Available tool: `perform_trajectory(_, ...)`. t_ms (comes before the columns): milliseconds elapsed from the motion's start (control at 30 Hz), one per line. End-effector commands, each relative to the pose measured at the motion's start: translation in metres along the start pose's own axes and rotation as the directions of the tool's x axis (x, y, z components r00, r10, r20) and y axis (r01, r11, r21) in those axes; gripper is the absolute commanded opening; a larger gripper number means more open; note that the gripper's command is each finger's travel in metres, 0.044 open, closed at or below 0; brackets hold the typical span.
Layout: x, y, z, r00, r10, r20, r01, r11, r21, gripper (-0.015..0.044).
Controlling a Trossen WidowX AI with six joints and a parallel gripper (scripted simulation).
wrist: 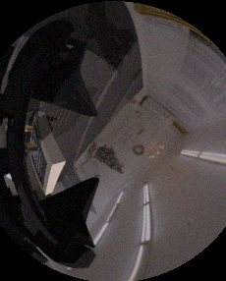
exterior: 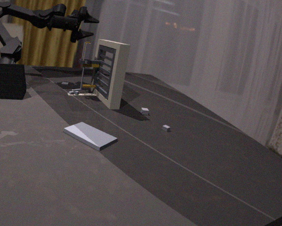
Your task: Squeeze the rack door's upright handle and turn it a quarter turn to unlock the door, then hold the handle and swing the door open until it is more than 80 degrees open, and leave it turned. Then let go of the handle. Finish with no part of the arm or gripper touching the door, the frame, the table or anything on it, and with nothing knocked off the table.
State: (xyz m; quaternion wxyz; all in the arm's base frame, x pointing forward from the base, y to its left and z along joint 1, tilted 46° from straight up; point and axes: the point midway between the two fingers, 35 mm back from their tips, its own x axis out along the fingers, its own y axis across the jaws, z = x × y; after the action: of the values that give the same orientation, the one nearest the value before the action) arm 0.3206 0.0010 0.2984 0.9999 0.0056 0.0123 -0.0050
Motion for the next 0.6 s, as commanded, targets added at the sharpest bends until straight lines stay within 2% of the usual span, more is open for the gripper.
perform_trajectory(0, 0.001, 0.0, -0.001, 1.0, 0.0, -0.005, 0.0, 1.0, -0.003, 0.0374)
perform_trajectory(100, 0.008, -0.005, -0.011, 0.997, 0.003, -0.082, -0.007, 0.999, -0.038, 0.03)
perform_trajectory(333, 0.023, -0.021, -0.044, 0.952, 0.019, -0.305, -0.054, 0.993, -0.109, 0.03)
perform_trajectory(567, 0.029, -0.038, -0.075, 0.862, 0.051, -0.504, -0.127, 0.985, -0.117, 0.03)
